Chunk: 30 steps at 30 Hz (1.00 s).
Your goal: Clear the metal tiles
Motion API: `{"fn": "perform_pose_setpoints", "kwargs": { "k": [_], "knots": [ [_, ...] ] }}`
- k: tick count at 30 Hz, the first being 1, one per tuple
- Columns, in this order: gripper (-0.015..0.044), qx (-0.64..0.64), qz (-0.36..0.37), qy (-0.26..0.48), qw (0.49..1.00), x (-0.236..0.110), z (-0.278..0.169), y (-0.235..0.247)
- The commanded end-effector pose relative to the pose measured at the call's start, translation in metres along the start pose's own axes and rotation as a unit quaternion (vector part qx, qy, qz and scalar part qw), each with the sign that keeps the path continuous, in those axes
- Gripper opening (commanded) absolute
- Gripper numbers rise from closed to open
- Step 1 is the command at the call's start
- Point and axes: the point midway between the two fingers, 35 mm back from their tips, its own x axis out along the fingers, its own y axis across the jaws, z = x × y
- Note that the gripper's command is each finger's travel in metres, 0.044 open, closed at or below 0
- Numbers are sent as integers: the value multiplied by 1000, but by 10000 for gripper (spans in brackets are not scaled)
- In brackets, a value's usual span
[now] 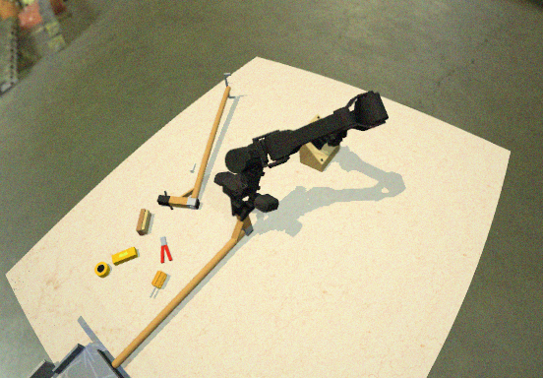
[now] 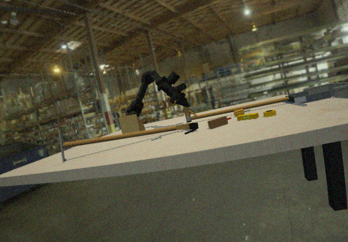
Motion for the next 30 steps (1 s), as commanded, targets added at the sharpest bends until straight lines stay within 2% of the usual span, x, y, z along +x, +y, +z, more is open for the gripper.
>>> {"fn": "perform_pose_setpoints", "kwargs": {
  "k": [1, 30],
  "knots": [
    [0, -5, -1, -8, 1000, -7, -1, 0],
    [0, -4, 0, -10, 1000, -27, -41, 2]
  ]
}}
